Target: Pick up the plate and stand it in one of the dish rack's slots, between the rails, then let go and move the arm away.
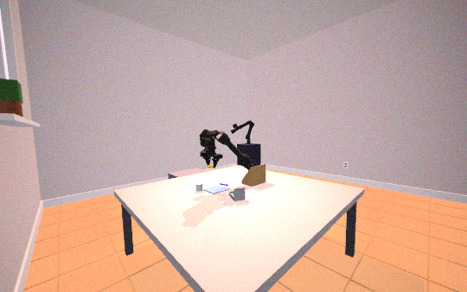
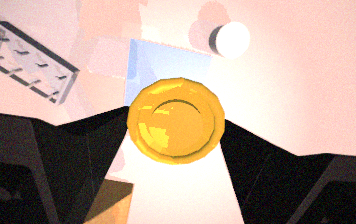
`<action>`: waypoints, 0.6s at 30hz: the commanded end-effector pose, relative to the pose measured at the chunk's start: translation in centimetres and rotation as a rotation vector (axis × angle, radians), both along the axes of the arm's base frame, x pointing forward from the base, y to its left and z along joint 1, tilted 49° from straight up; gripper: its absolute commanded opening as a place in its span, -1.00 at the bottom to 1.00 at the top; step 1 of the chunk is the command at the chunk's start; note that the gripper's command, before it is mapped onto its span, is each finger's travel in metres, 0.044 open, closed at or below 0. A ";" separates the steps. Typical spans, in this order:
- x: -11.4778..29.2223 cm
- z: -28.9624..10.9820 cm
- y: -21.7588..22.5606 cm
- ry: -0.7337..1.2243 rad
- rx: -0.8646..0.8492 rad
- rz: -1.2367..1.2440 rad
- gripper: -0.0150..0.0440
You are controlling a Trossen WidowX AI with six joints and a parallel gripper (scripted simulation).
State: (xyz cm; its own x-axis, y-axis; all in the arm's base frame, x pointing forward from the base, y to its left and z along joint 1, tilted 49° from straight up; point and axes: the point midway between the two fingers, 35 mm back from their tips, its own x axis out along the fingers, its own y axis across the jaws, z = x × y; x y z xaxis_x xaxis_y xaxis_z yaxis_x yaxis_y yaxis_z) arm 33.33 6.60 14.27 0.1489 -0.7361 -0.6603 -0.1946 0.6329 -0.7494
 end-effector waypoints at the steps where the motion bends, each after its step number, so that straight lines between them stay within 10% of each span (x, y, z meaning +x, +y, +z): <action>1: -0.1 0.7 0.7 -0.003 0.001 -0.001 -0.49; 18: -9.7 -9.3 8.2 -0.344 0.083 -0.334 -0.49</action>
State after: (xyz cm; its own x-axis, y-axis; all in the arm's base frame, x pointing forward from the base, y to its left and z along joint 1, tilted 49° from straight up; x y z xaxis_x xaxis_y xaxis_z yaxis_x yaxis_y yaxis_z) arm 26.56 13.63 7.27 0.1419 -0.7219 -0.6773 0.1586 0.6919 -0.7043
